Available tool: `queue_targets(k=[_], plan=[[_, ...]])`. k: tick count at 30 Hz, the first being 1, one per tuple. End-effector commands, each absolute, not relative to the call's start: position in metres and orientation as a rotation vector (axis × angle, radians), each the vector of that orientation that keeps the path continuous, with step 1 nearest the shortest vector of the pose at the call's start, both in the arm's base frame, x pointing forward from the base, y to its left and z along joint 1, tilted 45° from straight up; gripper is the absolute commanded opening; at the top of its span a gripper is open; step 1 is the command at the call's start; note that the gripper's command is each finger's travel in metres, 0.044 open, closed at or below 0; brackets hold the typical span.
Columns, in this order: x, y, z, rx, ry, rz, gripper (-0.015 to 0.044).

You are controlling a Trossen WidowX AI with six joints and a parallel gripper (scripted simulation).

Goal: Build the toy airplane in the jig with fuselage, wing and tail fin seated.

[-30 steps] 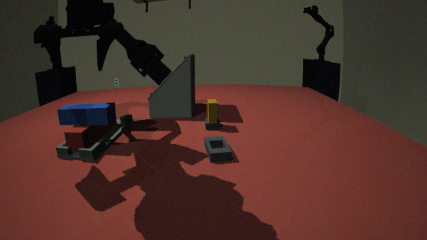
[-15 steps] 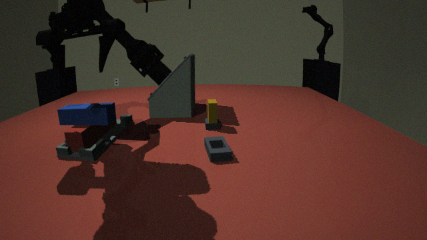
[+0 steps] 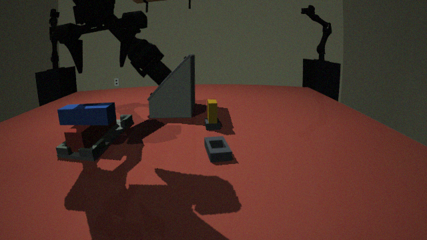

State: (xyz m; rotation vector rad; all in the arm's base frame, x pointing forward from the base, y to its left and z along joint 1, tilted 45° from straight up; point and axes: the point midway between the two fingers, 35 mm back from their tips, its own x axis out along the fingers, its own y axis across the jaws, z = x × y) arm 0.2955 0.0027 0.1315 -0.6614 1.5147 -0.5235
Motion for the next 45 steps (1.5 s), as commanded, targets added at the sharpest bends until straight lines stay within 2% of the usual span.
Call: queue_targets(k=[1,9,14,20,25,45], plan=[[0.288,0.042,0.096,-0.686,1.533,-0.477,0.0440],[0.235,0.129,0.015,-0.634,1.530,-0.516,0.0440],[0.195,0.157,-0.021,-0.624,1.517,-0.569,0.0440],[0.193,0.156,-0.024,-0.624,1.516,-0.571,0.0440],[0.193,0.120,-0.061,-0.625,1.515,-0.573,0.0440],[0.193,0.100,-0.083,-0.625,1.514,-0.573,0.0440]])
